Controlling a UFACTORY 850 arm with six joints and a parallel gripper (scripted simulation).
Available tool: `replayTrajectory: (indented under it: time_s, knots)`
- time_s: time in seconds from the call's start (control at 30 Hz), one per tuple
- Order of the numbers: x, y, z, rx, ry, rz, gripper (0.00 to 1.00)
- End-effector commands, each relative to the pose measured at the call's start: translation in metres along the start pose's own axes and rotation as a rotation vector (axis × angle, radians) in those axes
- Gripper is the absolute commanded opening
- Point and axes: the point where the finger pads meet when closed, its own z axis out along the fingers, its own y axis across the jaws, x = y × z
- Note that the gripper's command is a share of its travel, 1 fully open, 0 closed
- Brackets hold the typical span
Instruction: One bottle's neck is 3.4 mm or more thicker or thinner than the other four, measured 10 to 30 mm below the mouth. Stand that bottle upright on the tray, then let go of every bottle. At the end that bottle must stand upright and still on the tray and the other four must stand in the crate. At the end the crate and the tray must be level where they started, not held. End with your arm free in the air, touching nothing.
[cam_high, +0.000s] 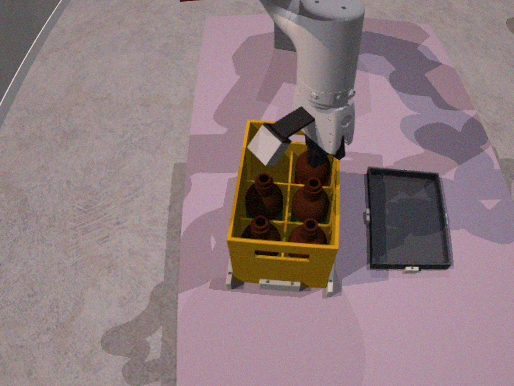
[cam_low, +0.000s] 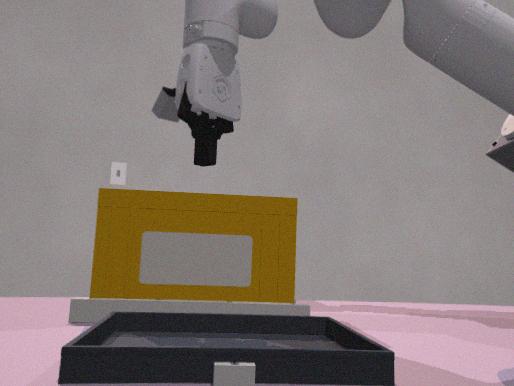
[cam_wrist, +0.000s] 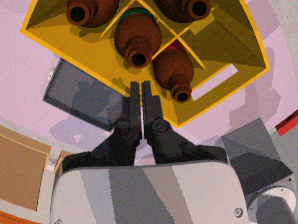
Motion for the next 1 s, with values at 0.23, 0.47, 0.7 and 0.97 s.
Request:
replayTrajectory:
  time_s: [0.23,0.47,0.7,0.97]
  knots:
    - [0.091,-0.001,0.005,-0.012,-0.008,0.005,0.0]
    - [0.125,-0.001,0.002,0.002,0.002,0.001,0.0]
    - [0.125,-0.001,0.002,0.002,0.002,0.001,0.65]
    - [0.125,-0.001,0.002,0.002,0.002,0.001,0.65]
